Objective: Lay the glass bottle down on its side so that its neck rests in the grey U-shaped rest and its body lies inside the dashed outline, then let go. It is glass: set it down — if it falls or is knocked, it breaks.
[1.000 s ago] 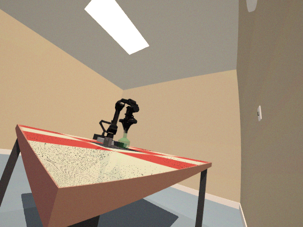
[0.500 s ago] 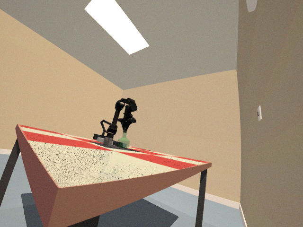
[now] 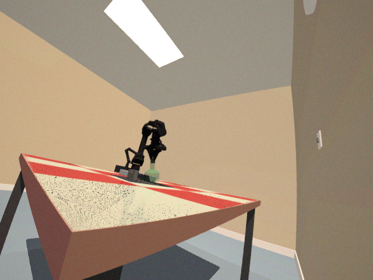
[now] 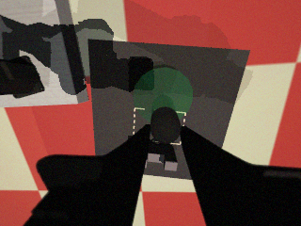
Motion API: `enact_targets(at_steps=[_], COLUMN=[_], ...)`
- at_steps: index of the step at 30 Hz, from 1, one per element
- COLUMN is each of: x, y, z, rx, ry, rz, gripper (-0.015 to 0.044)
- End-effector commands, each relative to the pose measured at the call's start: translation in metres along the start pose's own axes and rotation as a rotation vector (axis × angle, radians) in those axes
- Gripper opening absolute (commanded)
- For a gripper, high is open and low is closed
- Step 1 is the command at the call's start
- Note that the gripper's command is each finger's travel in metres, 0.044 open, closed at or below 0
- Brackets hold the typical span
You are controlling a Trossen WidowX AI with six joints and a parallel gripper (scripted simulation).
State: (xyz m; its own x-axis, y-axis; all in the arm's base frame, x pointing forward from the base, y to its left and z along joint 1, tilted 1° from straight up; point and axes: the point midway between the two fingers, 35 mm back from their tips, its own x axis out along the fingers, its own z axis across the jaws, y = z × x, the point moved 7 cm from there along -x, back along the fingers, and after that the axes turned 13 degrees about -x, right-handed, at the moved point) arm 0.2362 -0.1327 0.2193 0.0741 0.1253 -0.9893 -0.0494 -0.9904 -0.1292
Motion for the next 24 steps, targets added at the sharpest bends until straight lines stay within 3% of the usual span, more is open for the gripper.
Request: enact_targets(at_steps=[1, 24], x=[-0.002, -0.004], y=[0.008, 0.028], z=[0.002, 0.007], rx=[0.004, -0.016], ry=[-0.002, 0.009], rz=[0.013, -0.044], gripper=[0.0121, 0.0121])
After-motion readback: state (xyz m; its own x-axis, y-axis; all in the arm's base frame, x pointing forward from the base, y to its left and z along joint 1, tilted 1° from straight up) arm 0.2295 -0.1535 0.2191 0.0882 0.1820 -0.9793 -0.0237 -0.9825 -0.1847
